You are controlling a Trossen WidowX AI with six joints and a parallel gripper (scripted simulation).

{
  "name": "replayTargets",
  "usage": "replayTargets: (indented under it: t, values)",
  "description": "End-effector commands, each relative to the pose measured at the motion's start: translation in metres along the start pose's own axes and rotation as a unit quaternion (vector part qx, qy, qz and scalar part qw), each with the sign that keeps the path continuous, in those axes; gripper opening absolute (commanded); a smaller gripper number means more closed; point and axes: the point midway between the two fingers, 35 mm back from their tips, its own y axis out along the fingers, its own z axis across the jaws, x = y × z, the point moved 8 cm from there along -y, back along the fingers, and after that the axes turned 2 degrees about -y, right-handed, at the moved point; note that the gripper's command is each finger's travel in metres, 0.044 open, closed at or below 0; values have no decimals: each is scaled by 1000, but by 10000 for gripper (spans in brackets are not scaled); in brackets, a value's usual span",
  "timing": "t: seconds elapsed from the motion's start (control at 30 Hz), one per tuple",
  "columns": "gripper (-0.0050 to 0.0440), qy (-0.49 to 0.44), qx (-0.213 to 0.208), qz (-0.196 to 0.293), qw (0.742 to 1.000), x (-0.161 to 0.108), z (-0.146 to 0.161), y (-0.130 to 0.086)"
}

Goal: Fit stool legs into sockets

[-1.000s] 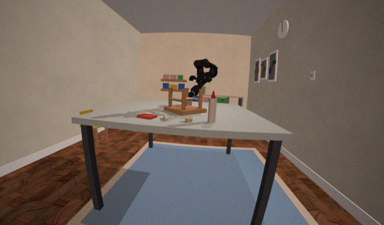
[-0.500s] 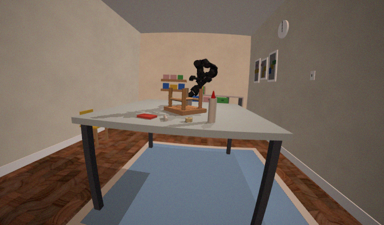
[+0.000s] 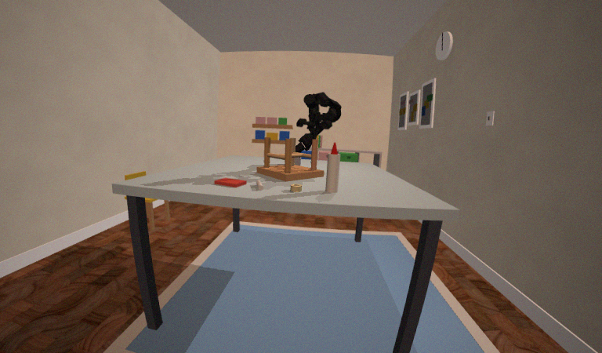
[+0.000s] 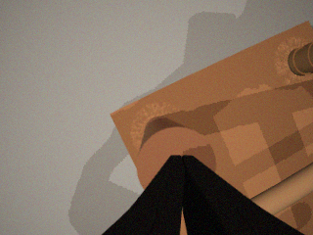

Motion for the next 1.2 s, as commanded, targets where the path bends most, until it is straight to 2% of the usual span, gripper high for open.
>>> replayTargets:
  t: [0.0, 1.17]
  values:
    - [0, 4, 12, 31, 999, -3, -2, 24]
    - [0, 4, 12, 31, 999, -5, -1, 28]
